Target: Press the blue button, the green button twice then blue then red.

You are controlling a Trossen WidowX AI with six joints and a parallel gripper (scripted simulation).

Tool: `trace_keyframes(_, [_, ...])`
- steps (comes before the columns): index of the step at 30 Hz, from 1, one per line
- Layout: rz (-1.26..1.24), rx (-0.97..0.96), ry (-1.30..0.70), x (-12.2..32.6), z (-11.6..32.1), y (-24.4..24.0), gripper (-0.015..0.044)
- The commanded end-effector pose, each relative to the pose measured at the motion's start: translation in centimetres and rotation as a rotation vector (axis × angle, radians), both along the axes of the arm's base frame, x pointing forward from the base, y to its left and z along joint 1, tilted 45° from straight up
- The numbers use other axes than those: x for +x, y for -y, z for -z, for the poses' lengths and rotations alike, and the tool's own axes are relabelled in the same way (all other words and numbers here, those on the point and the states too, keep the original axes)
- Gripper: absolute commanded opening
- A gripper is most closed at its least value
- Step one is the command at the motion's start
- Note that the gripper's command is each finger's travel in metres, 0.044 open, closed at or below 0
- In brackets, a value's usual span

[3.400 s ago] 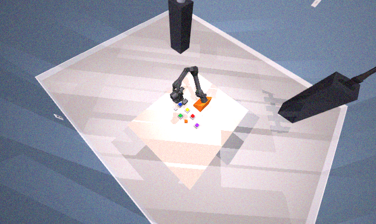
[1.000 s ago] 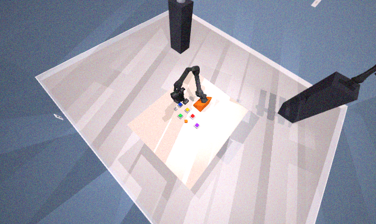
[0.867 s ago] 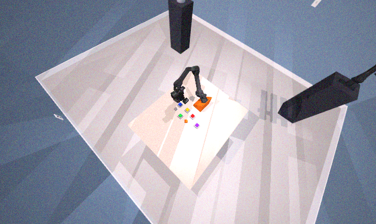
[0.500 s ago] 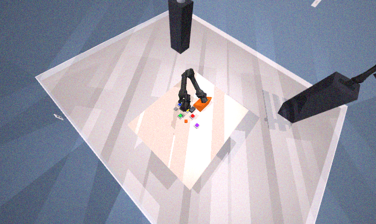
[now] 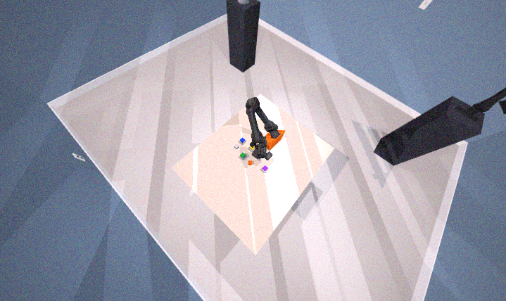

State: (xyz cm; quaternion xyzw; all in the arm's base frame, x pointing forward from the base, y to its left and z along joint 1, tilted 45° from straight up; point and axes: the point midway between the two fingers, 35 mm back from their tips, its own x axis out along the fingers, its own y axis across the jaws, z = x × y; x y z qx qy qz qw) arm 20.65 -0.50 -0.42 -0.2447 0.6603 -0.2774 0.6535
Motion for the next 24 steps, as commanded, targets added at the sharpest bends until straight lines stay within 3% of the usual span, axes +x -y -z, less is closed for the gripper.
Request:
trace_keyframes(1, [0.000, -0.014, -0.019, -0.8, 1.4, 1.6, 0.0020])
trace_keyframes(24, [0.000, -0.015, -0.019, -0.9, 3.7, 3.8, 0.0020])
